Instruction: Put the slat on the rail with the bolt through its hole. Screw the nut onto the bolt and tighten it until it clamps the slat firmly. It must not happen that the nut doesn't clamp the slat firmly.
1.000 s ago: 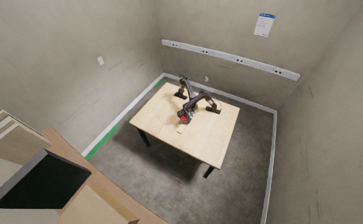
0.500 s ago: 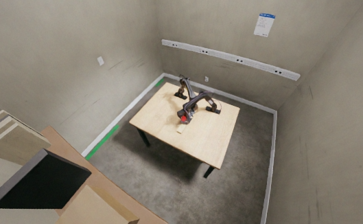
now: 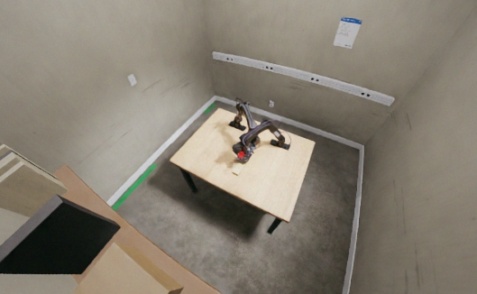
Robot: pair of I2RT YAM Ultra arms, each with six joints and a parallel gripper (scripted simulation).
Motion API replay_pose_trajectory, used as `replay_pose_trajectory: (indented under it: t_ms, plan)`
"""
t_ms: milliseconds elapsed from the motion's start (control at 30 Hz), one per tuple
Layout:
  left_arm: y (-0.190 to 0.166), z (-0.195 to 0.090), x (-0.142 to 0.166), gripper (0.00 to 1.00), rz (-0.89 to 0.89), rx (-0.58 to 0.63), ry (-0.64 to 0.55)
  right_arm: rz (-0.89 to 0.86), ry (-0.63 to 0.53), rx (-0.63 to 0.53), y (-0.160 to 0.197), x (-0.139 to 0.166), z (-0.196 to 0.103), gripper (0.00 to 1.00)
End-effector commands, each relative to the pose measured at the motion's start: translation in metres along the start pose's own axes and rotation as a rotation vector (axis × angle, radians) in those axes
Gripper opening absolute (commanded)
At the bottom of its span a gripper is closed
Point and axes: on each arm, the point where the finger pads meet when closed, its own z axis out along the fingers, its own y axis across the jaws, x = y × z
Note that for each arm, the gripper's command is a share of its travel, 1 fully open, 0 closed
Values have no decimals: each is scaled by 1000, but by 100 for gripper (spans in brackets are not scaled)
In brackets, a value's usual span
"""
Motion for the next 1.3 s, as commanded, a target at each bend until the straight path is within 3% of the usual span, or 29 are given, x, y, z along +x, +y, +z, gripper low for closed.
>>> replay_pose_trajectory:
  t_ms: [0, 533, 1267]
  plan:
    - [-1, -15, -2, 100, 1, 5, -8, 0, -16, -3, 0, -3, -4, 100]
    - [-1, -35, -1, 100, 0, 0, -1, 0, -16, -3, 0, -3, -4, 100]
    - [0, -38, -1, 100, 0, -1, 1, 0, -16, -3, 0, -3, -4, 100]
